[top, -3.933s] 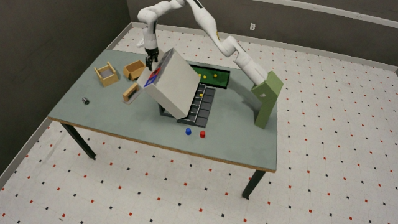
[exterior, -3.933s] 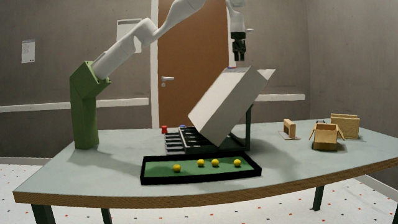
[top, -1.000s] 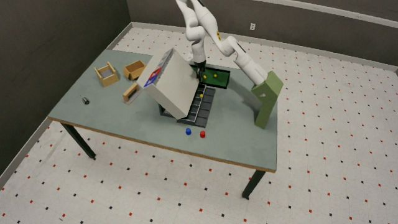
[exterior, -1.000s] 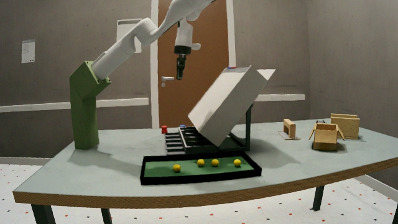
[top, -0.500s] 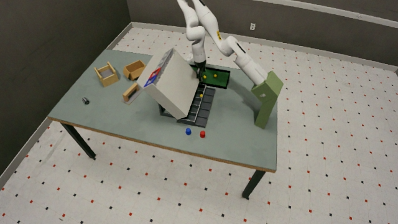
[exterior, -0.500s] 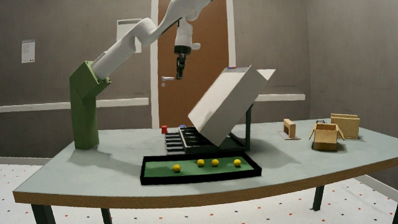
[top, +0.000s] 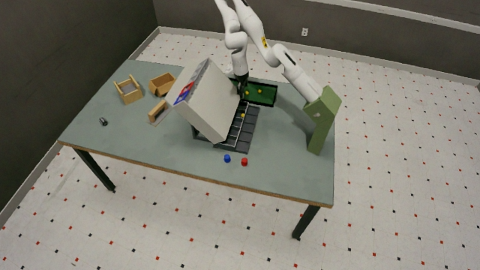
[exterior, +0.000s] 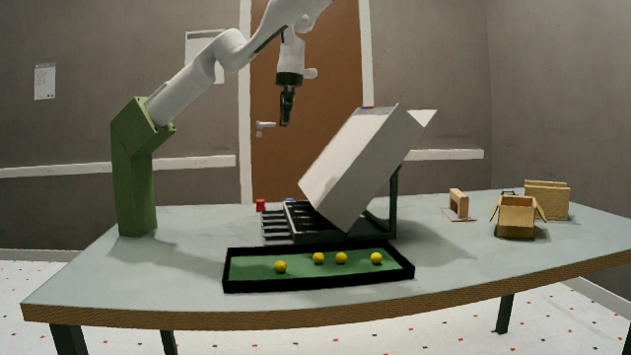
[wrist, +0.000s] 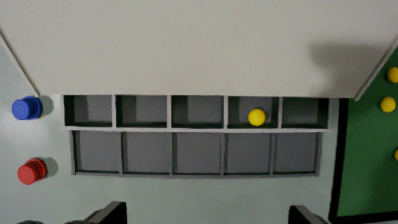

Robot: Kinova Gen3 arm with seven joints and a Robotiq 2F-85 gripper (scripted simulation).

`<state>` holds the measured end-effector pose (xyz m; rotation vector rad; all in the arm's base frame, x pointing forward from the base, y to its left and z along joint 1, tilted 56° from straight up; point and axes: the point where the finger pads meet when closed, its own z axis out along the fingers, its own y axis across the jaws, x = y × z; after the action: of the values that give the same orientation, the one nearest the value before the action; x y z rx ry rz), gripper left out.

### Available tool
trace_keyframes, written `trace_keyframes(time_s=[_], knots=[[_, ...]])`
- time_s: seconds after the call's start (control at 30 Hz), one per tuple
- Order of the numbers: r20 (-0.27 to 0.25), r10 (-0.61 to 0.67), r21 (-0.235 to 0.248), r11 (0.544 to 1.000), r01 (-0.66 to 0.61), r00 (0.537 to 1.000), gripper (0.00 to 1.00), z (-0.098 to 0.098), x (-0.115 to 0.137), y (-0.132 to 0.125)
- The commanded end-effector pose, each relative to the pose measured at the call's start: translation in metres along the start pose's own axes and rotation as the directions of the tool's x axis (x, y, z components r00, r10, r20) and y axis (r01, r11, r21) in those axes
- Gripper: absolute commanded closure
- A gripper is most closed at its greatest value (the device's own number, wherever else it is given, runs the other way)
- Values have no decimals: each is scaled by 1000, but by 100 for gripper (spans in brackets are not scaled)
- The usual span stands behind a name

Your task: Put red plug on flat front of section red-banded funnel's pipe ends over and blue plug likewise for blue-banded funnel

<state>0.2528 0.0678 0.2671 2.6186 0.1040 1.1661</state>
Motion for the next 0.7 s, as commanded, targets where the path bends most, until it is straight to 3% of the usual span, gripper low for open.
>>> trace_keyframes(time_s=[0.0,0.17,0.2,0.67], knots=[[-126,4,64,998,4,992,0,1,-1,0],[-126,4,64,998,4,992,0,1,-1,0],[-1,0,1,1000,0,1000,0,0,0,0],[-1,0,1,1000,0,1000,0,0,0,0]])
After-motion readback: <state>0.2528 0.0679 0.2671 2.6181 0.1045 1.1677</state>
